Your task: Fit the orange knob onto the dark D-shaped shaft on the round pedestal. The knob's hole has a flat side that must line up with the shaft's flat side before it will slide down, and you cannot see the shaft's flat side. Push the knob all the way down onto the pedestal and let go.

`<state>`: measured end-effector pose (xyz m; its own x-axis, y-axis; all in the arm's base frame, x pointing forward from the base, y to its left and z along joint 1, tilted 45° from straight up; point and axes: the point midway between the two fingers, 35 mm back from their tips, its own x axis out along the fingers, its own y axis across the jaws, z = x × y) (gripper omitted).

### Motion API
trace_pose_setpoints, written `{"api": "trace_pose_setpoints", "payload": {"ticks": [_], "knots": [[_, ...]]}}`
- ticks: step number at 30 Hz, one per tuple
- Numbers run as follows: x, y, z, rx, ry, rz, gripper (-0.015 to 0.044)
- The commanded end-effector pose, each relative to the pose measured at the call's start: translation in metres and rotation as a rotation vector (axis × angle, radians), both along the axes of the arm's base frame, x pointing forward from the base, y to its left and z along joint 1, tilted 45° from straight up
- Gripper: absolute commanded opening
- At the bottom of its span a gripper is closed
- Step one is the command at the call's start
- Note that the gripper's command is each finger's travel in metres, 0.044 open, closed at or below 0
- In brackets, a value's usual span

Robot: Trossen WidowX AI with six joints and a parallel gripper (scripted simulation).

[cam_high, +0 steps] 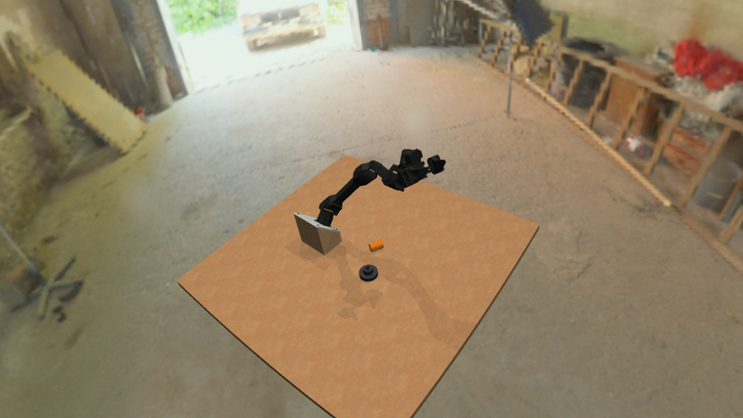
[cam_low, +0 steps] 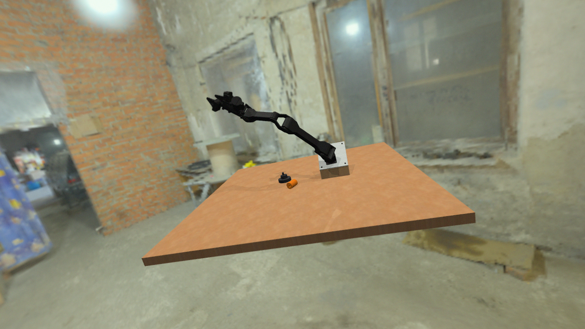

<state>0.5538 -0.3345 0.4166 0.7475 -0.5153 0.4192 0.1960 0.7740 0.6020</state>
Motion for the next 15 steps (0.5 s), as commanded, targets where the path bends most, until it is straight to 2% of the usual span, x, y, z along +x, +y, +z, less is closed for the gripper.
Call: {"api": "trace_pose_setpoints", "payload": {"ticks": [1,2,8,15], "knots": [[0.001,0.001,-0.003,0.010,0.010,0.009,0.0426],[0.005,0.005,-0.012,0.040,0.039,0.035,0.0440],[0.020,0.060,-0.115,0.407,0.344,0.281,0.0440],[-0.013,0.132,-0.213,0.829,0.629,0.435,0.0440]]}}
